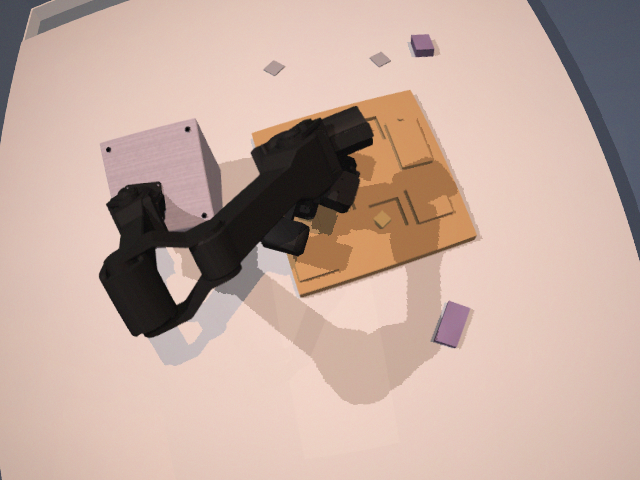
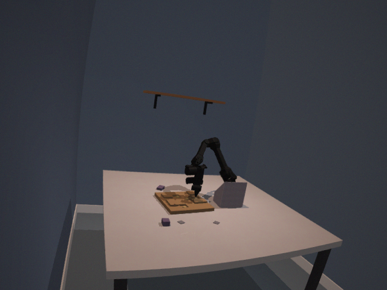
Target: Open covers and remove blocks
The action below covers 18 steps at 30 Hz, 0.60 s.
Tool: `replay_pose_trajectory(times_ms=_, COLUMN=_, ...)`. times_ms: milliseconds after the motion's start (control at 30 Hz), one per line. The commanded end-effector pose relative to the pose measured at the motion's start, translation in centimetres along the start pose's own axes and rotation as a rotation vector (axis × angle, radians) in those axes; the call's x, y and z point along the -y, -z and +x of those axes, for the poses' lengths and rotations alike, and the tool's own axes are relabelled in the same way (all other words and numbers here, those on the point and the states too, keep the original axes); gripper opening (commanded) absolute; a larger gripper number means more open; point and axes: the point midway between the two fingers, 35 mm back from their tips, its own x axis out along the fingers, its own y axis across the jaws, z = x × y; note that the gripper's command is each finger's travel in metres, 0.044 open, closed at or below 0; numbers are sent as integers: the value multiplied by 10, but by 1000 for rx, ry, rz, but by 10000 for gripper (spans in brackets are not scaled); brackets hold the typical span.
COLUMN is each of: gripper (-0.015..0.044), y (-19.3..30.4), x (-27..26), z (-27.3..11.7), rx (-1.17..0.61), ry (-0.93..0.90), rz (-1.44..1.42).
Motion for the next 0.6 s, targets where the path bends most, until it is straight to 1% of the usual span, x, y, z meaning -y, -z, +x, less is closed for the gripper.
replay_pose_trajectory(times_ms=0, gripper=0, y=0, x=-1, z=0, rx=-4, ry=-3, rz=6)
replay_pose_trajectory(times_ms=567, gripper=0, y=1, x=-1, z=11, rx=-4, ry=-3, rz=6)
